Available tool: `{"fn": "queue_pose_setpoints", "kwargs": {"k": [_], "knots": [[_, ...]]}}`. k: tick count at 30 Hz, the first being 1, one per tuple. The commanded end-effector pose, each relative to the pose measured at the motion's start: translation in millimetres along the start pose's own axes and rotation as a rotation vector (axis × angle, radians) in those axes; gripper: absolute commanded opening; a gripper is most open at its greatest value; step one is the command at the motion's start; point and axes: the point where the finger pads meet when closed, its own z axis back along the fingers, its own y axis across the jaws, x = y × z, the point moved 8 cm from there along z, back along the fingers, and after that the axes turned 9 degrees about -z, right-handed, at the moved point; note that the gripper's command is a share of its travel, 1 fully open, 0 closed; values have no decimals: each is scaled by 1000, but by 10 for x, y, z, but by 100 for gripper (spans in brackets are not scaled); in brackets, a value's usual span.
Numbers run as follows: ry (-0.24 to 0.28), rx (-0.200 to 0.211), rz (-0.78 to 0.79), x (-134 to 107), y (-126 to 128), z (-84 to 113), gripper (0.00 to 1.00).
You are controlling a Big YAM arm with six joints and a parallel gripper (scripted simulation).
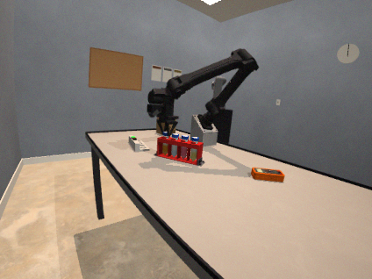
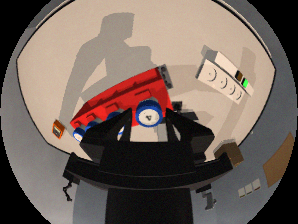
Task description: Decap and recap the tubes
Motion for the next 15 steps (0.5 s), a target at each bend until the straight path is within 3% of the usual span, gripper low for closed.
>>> {"fn": "queue_pose_setpoints", "kwargs": {"k": [1, 15], "knots": [[-23, 2, 192, 141, 104, 89, 49], [-9, 0, 748, 144, 106, 41, 49]]}}
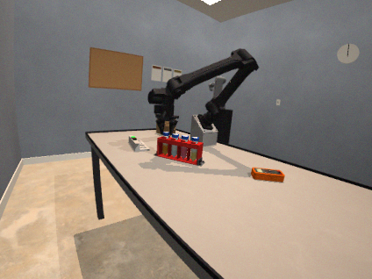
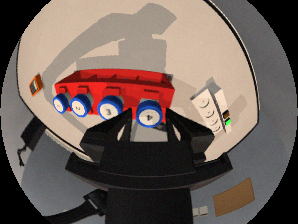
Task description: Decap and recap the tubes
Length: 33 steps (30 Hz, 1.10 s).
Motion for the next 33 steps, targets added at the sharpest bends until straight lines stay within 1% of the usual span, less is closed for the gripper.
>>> {"fn": "queue_pose_setpoints", "kwargs": {"k": [1, 3, 18, 20, 27, 33], "knots": [[-8, -2, 268, 177, 19, 39, 49], [-8, -2, 268, 177, 19, 39, 49], [-6, -3, 866, 188, 10, 34, 49], [-6, -3, 866, 188, 10, 34, 49], [-6, -4, 1145, 194, 7, 36, 49], [-8, -7, 1160, 196, -9, 55, 49]]}}
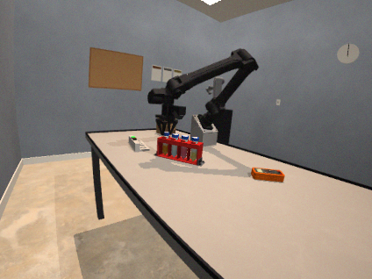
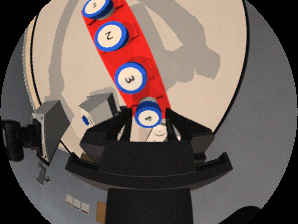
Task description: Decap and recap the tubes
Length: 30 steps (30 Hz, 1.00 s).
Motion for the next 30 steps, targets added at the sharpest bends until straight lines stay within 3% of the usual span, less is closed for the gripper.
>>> {"fn": "queue_pose_setpoints", "kwargs": {"k": [1, 4, 5, 17, 19, 21, 30], "knots": [[-3, -10, 87, 80, -165, 56, 49], [-3, -10, 87, 79, -165, 56, 49], [-2, -19, 76, 57, -111, 73, 0], [-3, -31, 109, 110, -194, 77, 0], [-5, -30, -14, 105, -195, 74, 0], [-5, -30, -14, 105, -195, 74, 0], [-10, -29, -460, 115, -196, 67, 0]]}}
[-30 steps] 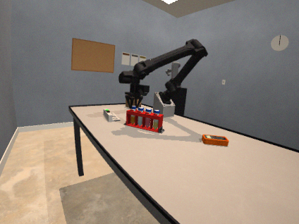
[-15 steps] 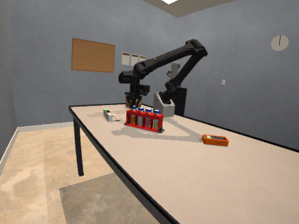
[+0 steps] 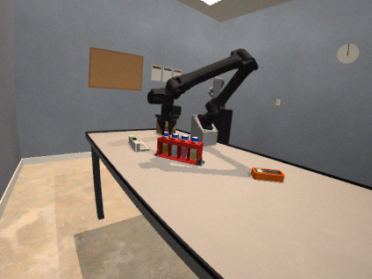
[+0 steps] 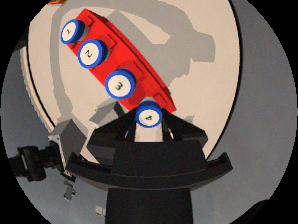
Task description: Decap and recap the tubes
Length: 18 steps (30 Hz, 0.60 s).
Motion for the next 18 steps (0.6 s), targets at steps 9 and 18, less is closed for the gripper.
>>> {"fn": "queue_pose_setpoints", "kwargs": {"k": [9, 18], "knots": [[-23, -36, -524, 189, -140, 81, 0], [-30, -29, -973, 192, -138, 70, 0]]}}
